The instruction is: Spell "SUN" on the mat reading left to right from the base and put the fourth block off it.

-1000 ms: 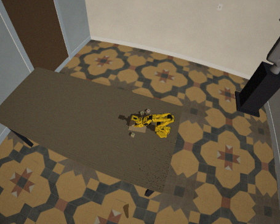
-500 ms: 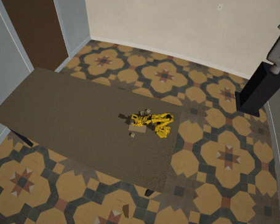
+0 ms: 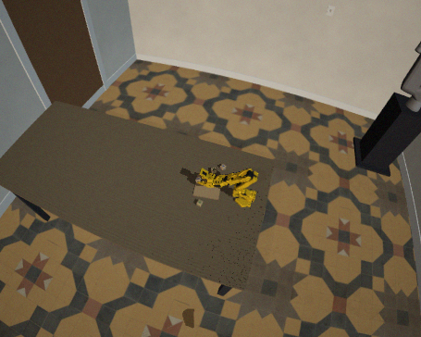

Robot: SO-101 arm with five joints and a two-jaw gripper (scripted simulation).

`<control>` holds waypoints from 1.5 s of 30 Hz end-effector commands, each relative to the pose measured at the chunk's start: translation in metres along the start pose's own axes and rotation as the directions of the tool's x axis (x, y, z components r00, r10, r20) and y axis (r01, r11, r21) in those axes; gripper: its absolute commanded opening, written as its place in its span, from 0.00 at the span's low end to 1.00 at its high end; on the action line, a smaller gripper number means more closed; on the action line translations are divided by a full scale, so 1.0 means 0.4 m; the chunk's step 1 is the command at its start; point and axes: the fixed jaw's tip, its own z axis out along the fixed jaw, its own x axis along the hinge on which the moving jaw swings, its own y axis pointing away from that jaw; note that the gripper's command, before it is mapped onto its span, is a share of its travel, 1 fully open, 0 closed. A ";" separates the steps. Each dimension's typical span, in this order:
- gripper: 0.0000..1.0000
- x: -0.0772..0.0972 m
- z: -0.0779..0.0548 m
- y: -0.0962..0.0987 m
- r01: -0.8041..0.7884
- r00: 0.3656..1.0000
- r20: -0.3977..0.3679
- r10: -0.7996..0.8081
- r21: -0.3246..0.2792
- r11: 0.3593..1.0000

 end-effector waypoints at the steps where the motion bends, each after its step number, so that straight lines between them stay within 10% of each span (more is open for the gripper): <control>1: 0.00 -0.041 -0.001 -0.015 0.007 0.994 0.109 -0.009 0.022 1.000; 45: 0.00 -0.036 -0.002 -0.039 0.017 0.989 0.148 -0.026 0.059 0.998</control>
